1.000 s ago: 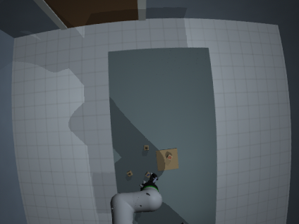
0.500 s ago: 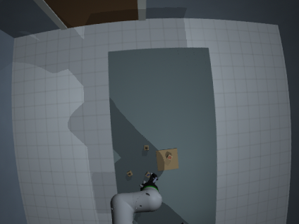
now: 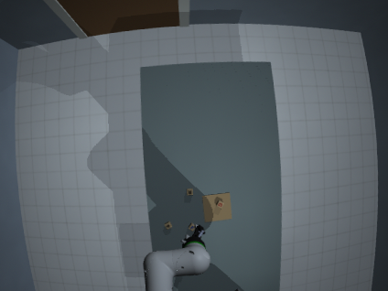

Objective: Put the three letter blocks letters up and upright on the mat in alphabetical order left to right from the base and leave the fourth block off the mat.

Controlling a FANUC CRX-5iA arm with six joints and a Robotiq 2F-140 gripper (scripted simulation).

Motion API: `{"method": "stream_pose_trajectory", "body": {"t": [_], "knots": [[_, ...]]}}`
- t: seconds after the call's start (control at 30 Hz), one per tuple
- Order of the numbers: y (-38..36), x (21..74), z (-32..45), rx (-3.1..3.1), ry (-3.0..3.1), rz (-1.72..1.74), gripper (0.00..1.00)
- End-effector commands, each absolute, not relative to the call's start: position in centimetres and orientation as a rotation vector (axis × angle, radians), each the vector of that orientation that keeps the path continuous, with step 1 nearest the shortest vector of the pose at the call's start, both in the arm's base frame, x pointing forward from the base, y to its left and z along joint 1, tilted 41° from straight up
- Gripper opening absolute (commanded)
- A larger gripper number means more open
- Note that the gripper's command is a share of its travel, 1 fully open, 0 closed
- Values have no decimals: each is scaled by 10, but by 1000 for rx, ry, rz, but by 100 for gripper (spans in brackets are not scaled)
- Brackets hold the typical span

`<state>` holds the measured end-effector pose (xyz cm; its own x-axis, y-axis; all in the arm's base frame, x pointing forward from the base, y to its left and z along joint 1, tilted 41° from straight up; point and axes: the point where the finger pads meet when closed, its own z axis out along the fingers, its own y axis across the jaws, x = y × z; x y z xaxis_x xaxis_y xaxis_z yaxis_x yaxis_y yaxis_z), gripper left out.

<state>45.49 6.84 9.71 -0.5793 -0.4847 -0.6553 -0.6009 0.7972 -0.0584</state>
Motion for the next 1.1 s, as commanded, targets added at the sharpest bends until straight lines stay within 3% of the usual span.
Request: {"method": "stream_pose_trajectory", "body": {"t": [0.0,1.07], "knots": [[69,455,97,-798,2301,221,40],[81,474,72,-798,2302,221,40]]}}
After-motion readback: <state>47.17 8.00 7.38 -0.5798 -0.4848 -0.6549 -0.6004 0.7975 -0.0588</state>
